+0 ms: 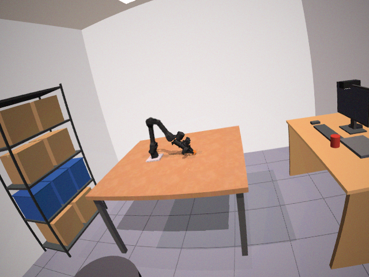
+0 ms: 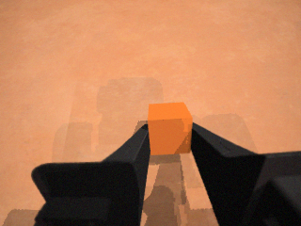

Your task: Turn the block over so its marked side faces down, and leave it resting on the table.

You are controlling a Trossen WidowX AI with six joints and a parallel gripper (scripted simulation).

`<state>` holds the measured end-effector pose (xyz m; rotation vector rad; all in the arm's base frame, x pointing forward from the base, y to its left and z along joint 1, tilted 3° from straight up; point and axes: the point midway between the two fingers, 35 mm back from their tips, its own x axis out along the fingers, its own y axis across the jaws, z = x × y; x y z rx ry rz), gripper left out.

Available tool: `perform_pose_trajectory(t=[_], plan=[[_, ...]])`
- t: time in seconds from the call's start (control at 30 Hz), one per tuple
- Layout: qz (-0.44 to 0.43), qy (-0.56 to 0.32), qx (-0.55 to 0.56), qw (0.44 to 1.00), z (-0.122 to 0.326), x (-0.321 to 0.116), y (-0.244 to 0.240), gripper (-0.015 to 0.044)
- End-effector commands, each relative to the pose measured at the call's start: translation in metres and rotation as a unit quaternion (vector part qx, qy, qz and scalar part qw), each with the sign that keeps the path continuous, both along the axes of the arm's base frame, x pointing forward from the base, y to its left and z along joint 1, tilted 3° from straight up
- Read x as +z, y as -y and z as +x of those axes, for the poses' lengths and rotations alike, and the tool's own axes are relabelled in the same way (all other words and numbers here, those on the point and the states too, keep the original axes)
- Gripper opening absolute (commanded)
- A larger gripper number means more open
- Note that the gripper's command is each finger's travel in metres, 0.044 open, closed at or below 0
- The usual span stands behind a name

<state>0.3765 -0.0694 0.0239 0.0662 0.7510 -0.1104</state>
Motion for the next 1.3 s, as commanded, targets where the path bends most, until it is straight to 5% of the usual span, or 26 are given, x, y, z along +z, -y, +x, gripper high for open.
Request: perform_pose_trajectory(t=[0.0, 0.37, 0.97, 1.27], plan=[[0.001, 0.025, -0.001, 1.0, -0.004, -0.006, -0.001, 0.0], [-0.009, 0.104, -0.002, 0.995, -0.015, -0.004, -0.004, 0.0], [-0.011, 0.117, -0.002, 0.993, -0.016, -0.005, -0.004, 0.0], [-0.011, 0.117, -0.002, 0.993, -0.016, -0.005, -0.004, 0.0236]])
